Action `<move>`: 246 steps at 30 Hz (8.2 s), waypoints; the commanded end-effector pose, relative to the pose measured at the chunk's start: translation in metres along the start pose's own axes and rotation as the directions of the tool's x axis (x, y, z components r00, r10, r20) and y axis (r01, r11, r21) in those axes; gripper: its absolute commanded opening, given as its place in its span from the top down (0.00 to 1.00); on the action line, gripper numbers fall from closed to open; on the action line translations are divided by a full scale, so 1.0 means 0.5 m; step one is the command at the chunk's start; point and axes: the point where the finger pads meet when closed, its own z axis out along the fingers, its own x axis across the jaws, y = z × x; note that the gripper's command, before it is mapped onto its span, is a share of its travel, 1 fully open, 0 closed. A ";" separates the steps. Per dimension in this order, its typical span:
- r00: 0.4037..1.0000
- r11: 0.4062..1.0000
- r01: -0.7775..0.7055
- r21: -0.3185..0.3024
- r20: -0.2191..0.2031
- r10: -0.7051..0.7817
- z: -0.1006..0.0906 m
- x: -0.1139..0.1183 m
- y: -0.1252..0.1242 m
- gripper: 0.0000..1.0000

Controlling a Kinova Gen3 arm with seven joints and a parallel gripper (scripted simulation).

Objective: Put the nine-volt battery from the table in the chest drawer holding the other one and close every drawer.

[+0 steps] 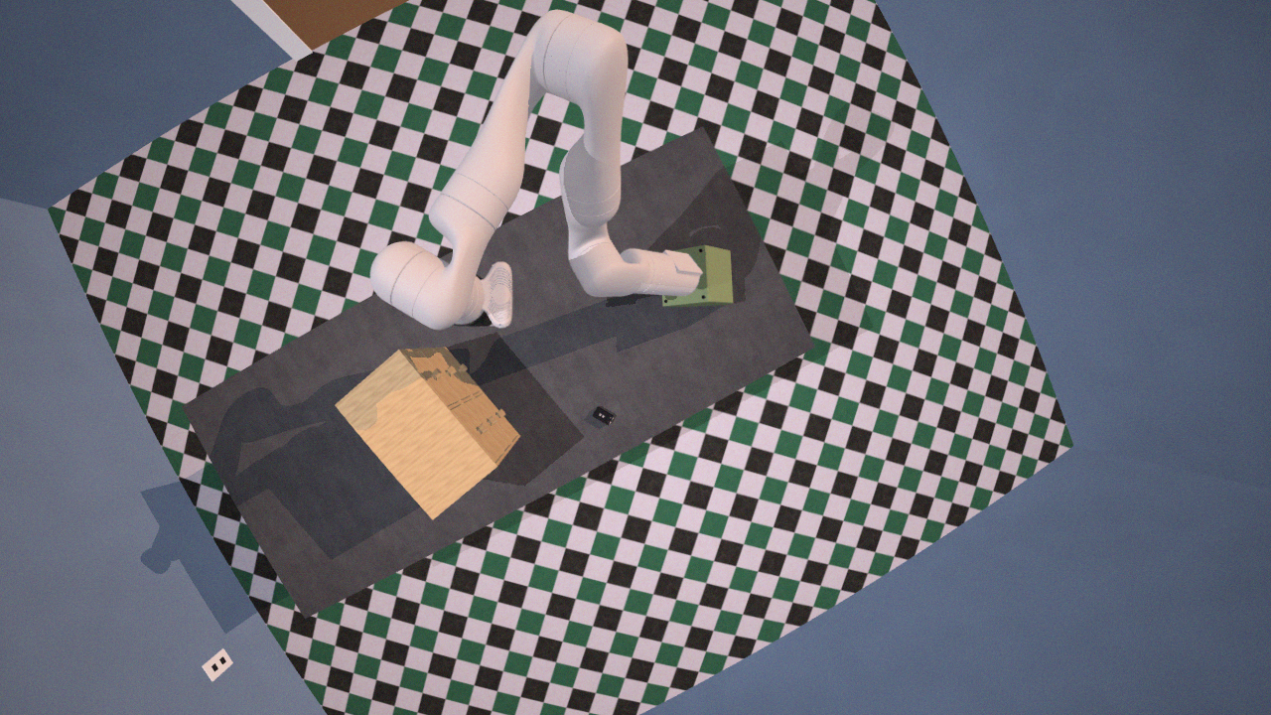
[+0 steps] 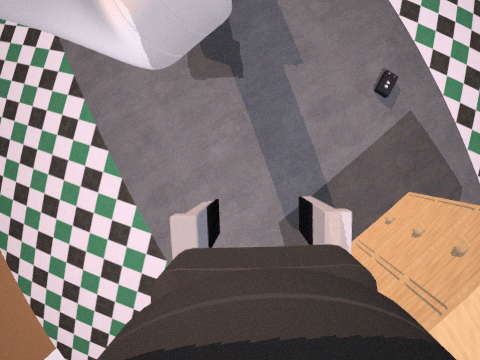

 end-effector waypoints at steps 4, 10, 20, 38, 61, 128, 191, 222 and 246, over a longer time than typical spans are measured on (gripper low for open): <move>0.988 0.988 0.155 0.011 -0.007 -0.155 0.003 0.012 0.007 0.00; 0.960 0.960 0.280 0.010 -0.008 -0.280 0.003 0.016 0.013 0.00; 0.891 0.891 0.453 0.010 -0.010 -0.453 0.004 0.023 0.021 0.00; 0.803 0.803 0.596 0.010 -0.011 -0.596 0.005 0.029 0.029 0.00; 0.791 0.791 0.611 -0.036 -0.011 -0.611 0.020 0.037 0.038 0.00; 0.791 0.656 0.499 -0.566 -0.011 -0.611 0.206 0.116 0.138 0.33; 0.791 0.656 0.499 -0.566 -0.011 -0.611 0.247 0.195 0.240 0.33; 0.791 0.656 0.499 -0.566 -0.011 -0.611 0.247 0.196 0.240 0.33; 0.791 0.656 0.499 -0.566 -0.011 -0.611 0.246 0.196 0.241 0.33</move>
